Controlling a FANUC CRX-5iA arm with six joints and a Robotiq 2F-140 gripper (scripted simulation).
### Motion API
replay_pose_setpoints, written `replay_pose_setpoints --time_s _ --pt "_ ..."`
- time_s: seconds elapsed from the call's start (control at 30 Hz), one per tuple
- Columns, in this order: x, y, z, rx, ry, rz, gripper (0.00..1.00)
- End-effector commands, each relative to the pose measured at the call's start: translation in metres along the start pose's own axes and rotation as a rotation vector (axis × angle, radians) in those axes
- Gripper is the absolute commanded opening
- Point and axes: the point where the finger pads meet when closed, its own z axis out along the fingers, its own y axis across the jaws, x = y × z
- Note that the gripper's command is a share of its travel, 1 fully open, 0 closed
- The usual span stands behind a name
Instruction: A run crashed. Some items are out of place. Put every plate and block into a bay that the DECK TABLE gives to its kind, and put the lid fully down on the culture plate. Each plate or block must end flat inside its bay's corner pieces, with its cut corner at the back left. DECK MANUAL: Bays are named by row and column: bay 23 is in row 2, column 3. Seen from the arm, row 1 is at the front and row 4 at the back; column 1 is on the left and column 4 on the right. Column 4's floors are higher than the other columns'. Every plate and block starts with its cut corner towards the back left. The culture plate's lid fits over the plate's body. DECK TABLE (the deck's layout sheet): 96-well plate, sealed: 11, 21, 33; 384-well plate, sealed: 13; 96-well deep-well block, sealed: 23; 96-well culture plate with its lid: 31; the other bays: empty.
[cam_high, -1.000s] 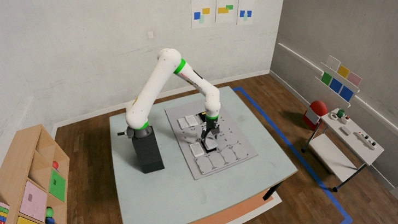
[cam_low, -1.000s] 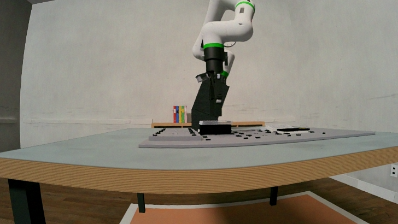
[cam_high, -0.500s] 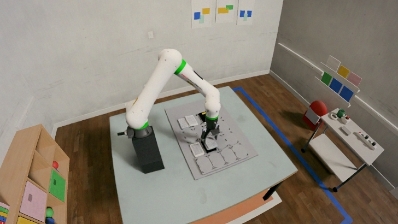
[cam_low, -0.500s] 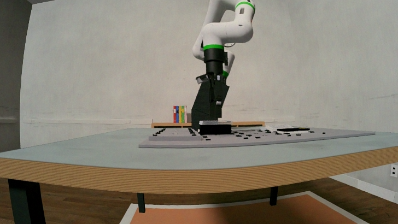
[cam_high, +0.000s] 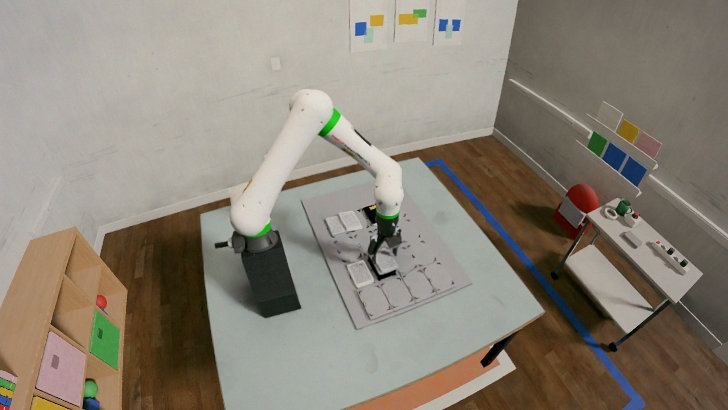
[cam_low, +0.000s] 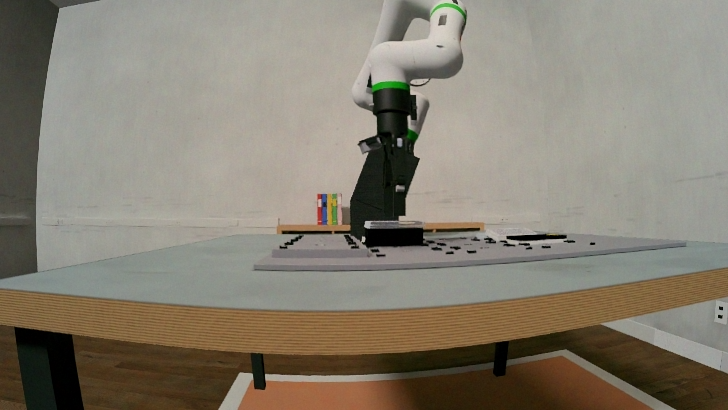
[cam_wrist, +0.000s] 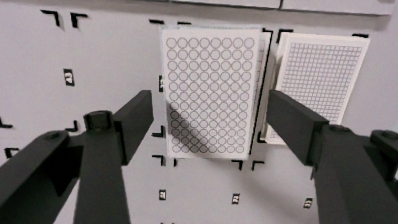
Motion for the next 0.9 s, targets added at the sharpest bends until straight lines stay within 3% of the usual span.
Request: replay_pose_setpoints --time_s 0.0,0.5,0.87 --pt "0.000 -0.001 0.002 0.001 0.001 0.000 0.70" --pt "0.000 -0.001 0.019 0.001 0.001 0.000 0.70" --pt "0.000 -0.001 0.019 0.001 0.001 0.000 0.70"
